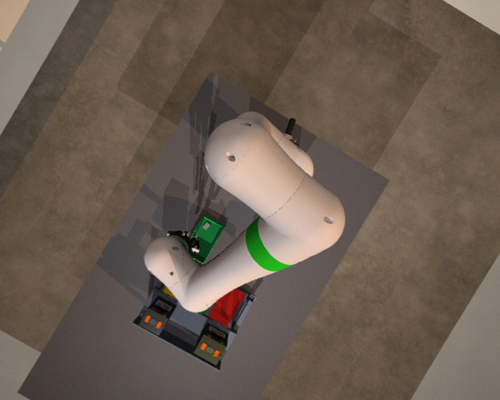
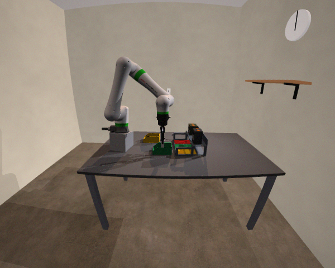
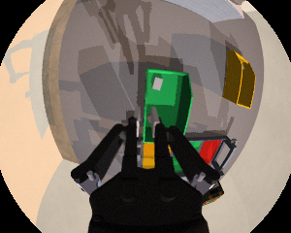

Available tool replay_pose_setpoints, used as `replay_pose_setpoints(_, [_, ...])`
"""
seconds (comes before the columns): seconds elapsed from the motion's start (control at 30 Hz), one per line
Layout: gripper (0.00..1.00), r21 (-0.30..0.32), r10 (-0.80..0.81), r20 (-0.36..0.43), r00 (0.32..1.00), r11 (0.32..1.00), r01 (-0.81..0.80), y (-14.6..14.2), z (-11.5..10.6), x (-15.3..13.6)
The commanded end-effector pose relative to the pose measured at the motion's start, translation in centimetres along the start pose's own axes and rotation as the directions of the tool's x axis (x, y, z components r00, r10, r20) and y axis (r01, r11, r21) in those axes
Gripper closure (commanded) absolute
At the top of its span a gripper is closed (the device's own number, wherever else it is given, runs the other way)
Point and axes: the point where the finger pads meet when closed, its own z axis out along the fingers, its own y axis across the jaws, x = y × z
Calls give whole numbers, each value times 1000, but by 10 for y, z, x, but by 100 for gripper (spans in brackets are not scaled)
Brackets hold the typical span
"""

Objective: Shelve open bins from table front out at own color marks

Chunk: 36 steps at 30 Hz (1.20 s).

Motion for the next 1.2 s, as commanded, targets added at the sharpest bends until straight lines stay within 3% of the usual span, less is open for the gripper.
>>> replay_pose_setpoints(0.0, [85,0,0,0,1000,1000,0,0,4,0])
replay_pose_setpoints(1.17, [85,0,0,0,1000,1000,0,0,37,0])
